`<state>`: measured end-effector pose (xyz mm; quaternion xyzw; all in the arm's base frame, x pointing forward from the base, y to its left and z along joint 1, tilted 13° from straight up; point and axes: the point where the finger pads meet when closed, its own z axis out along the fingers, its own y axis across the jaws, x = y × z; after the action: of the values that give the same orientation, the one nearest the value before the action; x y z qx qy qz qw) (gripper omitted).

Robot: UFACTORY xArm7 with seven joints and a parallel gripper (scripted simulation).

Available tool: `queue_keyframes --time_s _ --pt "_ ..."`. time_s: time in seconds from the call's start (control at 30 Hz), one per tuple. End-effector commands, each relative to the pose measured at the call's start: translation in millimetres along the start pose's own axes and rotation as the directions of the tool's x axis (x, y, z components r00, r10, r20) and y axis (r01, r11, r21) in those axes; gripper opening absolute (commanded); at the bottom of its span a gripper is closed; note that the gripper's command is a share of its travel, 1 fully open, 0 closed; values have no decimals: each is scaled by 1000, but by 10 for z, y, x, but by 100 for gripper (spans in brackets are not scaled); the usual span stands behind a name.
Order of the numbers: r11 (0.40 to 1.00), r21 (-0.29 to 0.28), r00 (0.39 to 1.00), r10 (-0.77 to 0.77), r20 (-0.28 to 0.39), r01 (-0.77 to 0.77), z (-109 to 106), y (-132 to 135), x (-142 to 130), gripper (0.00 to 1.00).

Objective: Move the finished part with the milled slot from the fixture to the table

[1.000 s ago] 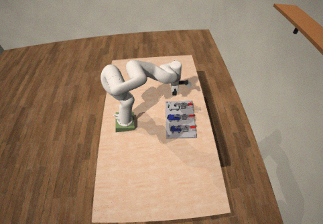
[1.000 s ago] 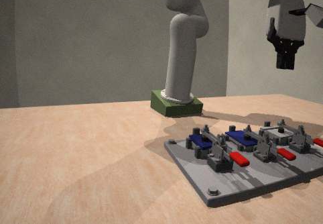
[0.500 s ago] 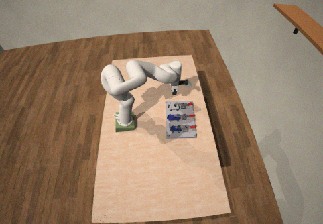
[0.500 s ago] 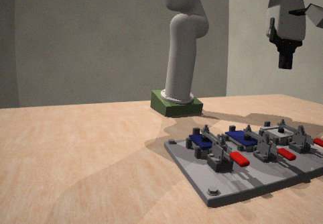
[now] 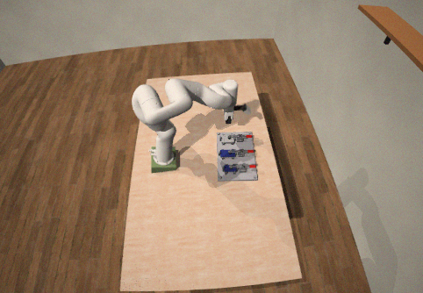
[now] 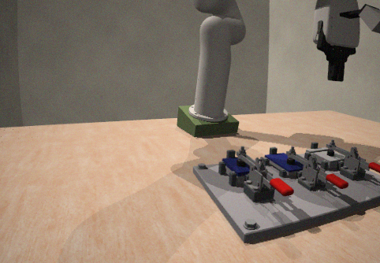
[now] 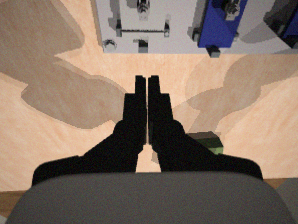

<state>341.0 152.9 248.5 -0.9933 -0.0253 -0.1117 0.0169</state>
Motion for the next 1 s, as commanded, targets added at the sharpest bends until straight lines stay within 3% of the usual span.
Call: queue_keyframes --time_s 0.0,0.13,0.17,0.97 --pt "1000 2 1000 0 -4 0 -14 -5 11 0" --pt "1000 2 1000 0 -4 0 -14 -5 11 0" --pt "1000 2 1000 0 -4 0 -14 -5 11 100" --pt "1000 2 1000 0 -4 0 -14 -5 11 100"
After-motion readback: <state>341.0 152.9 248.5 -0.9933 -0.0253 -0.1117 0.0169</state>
